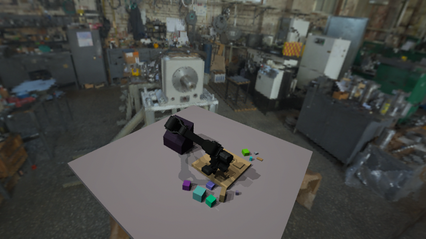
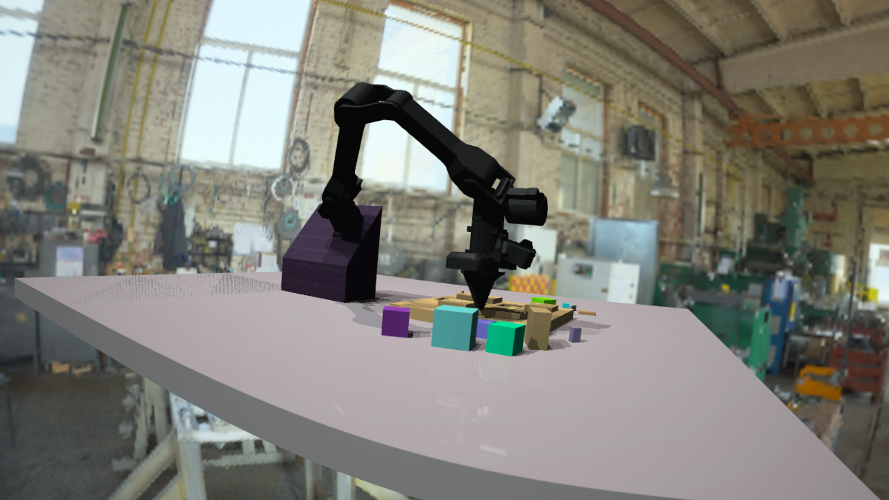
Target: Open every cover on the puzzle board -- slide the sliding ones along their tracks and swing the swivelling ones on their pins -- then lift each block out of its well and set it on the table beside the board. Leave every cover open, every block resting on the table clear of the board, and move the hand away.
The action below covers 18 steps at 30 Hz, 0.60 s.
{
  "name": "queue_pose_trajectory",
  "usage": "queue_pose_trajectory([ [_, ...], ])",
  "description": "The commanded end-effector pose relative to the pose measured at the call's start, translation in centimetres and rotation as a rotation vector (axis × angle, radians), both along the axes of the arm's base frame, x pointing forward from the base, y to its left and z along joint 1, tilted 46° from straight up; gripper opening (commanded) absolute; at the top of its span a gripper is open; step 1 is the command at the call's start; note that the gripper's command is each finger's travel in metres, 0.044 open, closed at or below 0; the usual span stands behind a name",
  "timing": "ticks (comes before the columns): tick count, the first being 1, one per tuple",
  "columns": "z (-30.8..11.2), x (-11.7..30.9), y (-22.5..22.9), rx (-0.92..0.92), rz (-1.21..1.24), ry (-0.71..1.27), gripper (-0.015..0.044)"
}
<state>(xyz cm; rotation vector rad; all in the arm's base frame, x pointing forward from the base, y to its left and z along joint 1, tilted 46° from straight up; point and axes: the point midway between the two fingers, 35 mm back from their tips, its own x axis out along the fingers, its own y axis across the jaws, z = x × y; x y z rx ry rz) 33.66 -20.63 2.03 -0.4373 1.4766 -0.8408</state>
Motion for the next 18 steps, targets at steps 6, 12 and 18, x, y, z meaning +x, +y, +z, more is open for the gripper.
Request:
queue_pose_trajectory([
  [6, -0.7, -0.2, -0.4, 0.002, 0.005, 0.008, 0.0000],
  [12, -1.1, -0.2, -0.1, 0.003, 0.005, 0.008, 0.0000],
  [18, -1.6, -0.3, 0.5, 0.003, 0.005, 0.008, 0.0000],
])
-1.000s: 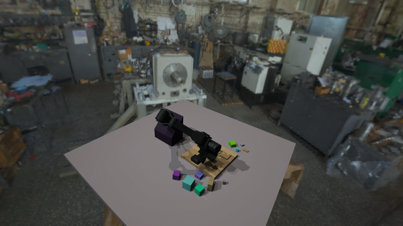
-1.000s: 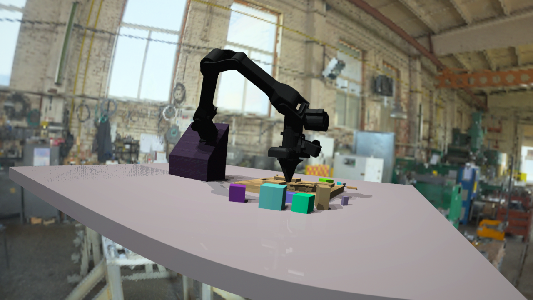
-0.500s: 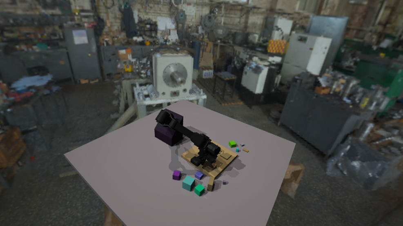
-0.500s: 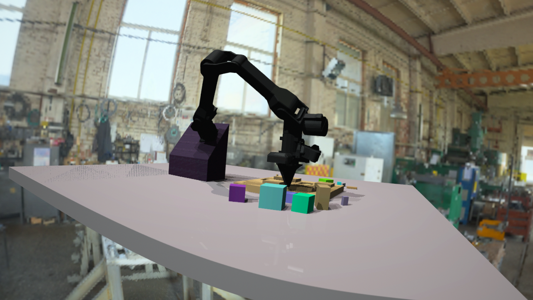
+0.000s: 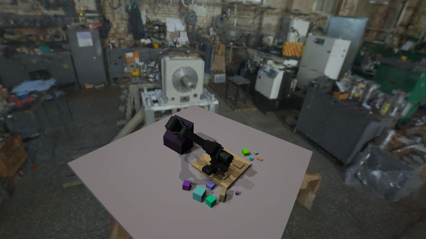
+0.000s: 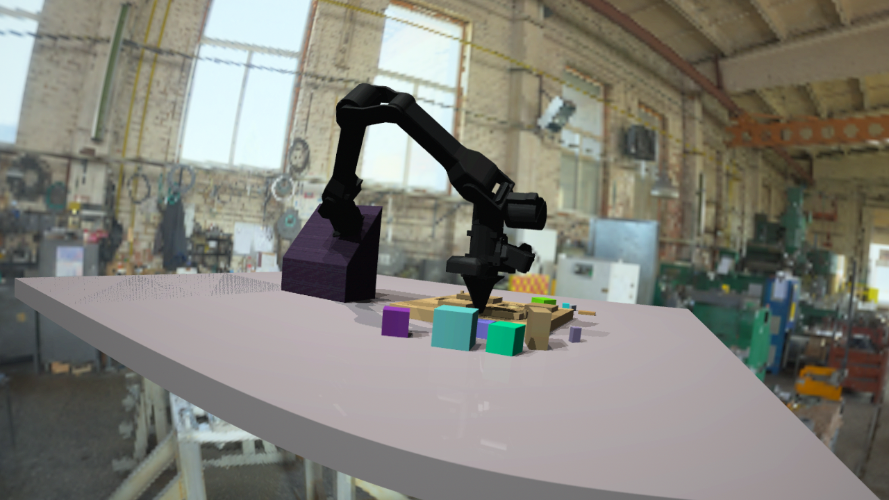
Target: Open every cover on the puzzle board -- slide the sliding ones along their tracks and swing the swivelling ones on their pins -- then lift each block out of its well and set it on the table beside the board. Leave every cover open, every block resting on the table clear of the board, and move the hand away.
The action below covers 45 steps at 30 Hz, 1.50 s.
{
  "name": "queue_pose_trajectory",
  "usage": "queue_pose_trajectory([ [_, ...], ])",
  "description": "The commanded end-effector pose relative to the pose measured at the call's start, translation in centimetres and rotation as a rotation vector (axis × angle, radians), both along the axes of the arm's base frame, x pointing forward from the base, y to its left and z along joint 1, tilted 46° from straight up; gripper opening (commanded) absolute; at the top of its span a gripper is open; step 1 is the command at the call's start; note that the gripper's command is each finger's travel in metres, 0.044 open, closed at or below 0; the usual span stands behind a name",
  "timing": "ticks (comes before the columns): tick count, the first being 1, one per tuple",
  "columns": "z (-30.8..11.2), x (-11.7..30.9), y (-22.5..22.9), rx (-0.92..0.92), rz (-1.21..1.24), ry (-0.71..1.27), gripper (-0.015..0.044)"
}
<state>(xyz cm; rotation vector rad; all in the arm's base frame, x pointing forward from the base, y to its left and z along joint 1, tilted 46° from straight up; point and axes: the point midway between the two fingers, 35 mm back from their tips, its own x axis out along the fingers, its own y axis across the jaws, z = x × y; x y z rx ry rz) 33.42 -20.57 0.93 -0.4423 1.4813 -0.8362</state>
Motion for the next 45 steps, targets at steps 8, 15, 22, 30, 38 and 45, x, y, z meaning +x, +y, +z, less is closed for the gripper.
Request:
queue_pose_trajectory([
  [8, -1.2, -0.2, 1.0, 0.002, 0.001, 0.002, 0.0000],
  [15, -1.5, 0.0, 1.4, 0.002, 0.001, 0.002, 0.0000],
  [22, -2.2, 0.1, 2.0, 0.003, 0.001, 0.002, 0.0000],
  [30, -2.8, 0.3, 2.5, 0.003, 0.001, 0.002, 0.0000],
  [38, -3.3, 0.6, 3.0, 0.003, 0.001, 0.002, 0.0000],
  [45, -4.0, 1.0, 3.5, 0.004, 0.001, 0.002, 0.0000],
])
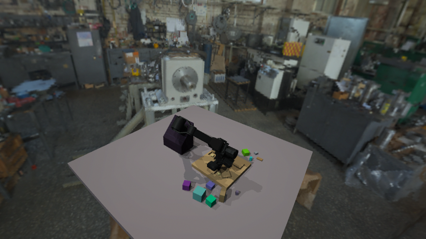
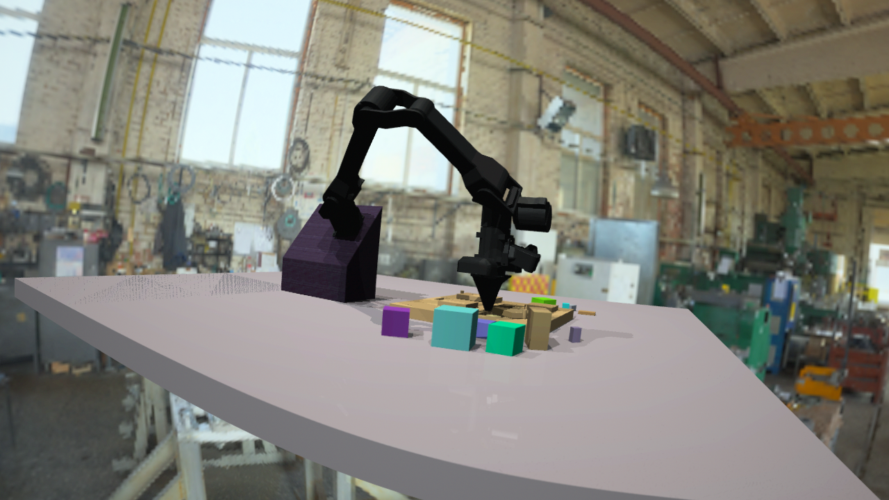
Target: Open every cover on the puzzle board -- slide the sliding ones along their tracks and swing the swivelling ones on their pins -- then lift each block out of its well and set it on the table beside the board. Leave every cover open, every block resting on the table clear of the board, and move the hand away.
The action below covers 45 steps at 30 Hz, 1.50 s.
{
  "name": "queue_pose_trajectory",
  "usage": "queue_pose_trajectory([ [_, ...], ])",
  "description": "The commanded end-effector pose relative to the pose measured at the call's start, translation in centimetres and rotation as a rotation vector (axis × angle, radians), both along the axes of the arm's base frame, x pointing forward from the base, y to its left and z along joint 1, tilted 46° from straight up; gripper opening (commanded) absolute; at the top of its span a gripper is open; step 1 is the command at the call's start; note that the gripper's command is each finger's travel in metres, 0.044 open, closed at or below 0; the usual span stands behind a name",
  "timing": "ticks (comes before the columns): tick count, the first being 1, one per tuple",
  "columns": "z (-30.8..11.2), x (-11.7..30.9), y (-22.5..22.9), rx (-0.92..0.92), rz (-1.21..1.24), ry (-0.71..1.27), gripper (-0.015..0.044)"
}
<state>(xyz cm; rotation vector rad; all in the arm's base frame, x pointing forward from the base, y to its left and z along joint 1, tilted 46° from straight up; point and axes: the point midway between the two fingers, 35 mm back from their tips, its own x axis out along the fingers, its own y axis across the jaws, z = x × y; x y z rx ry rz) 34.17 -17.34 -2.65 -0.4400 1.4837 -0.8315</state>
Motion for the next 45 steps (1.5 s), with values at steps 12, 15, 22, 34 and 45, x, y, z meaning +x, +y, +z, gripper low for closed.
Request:
queue_pose_trajectory([
  [12, -1.1, 1.0, 0.9, -0.001, 0.000, 0.000, 0.0000],
  [15, -1.3, 1.2, 1.1, -0.001, 0.000, 0.000, 0.0000],
  [22, -1.8, 1.8, 1.5, -0.001, 0.000, 0.000, 0.0000],
  [34, -2.4, 2.8, 1.9, 0.000, 0.000, -0.001, 0.0000],
  [45, -2.9, 3.7, 2.3, 0.000, 0.000, -0.002, 0.0000],
])
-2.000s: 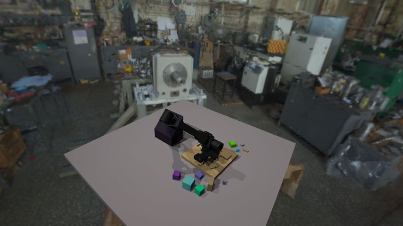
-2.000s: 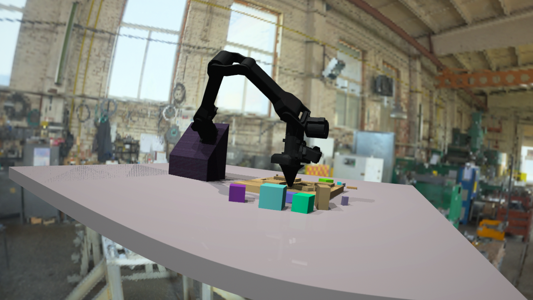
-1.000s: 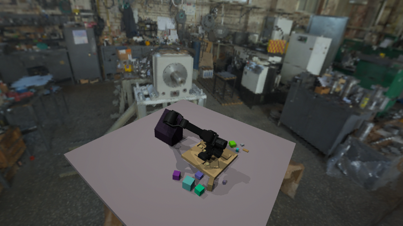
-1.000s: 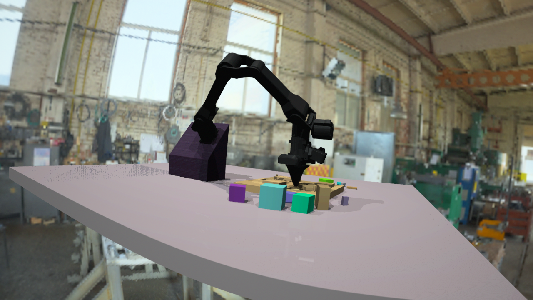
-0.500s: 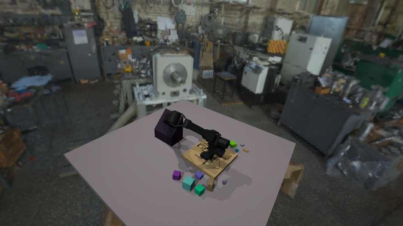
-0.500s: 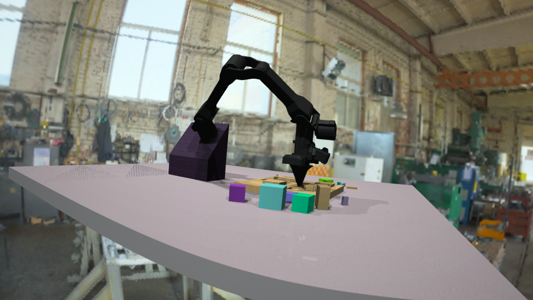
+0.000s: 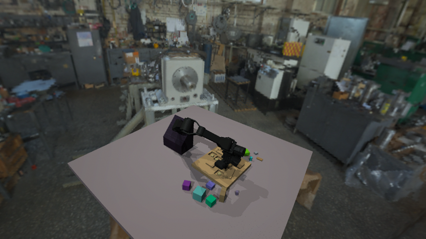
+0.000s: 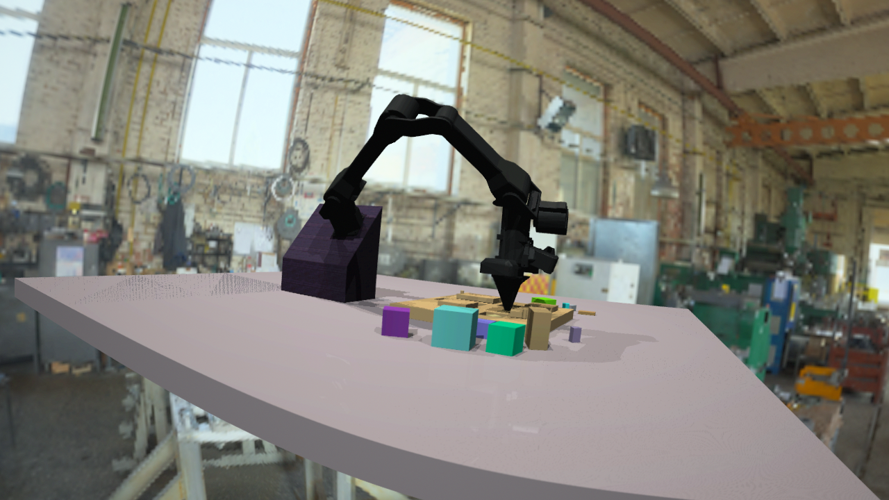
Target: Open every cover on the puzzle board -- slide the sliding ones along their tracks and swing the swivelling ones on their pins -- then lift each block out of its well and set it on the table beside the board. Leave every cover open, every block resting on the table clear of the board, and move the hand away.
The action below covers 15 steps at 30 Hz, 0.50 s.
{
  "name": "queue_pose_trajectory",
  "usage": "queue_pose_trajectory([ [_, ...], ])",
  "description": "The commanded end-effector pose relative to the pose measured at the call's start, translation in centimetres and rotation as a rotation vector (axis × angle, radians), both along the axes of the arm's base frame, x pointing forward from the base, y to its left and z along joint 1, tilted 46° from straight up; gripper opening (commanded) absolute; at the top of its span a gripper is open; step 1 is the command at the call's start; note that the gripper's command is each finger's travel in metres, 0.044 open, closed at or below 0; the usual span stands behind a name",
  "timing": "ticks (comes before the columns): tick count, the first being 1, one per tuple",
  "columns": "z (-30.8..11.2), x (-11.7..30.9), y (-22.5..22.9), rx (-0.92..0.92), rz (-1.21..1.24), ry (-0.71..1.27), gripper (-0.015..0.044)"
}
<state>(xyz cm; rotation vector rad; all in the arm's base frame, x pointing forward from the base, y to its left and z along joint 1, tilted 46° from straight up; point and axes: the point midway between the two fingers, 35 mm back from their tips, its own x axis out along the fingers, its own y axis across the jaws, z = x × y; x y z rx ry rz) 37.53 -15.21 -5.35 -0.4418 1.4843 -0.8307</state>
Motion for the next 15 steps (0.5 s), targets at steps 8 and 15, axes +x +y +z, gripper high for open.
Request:
queue_pose_trajectory([
  [8, -0.5, 1.3, 0.3, 0.000, -0.001, -0.003, 0.0000],
  [15, -0.8, 2.1, 0.4, 0.000, -0.001, -0.004, 0.0000],
])
